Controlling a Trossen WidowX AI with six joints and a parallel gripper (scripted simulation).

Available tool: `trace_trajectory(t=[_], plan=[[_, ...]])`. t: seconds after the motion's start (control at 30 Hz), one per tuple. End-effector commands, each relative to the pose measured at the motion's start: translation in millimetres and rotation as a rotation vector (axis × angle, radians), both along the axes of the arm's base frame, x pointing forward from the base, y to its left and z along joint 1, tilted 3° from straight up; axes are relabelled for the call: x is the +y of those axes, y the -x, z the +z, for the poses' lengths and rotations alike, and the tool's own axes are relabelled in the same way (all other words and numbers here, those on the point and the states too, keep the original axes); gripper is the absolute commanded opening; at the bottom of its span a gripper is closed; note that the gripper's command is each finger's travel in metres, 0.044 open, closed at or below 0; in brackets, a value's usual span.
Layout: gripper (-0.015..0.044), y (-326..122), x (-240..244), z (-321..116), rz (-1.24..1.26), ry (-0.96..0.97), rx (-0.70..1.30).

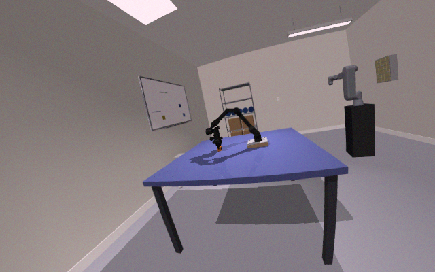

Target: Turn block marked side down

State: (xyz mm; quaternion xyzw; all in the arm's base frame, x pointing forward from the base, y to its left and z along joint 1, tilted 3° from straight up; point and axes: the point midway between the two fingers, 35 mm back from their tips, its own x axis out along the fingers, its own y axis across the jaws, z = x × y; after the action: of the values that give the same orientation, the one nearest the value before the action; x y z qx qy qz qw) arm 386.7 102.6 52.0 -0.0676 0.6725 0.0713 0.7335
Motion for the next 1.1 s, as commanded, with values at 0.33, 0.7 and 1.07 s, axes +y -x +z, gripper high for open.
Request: trace_trajectory(t=[0.33, 0.7, 1.07], plan=[[0.0196, 1.4, 0.2, -2.9, 0.000, -0.002, 0.008], [0.0064, 1.9, 0.1, 8.3, 0.000, -0.002, 0.008], [0.0000, 3.3, -0.1, 26.5, 0.000, -0.003, -0.002]])
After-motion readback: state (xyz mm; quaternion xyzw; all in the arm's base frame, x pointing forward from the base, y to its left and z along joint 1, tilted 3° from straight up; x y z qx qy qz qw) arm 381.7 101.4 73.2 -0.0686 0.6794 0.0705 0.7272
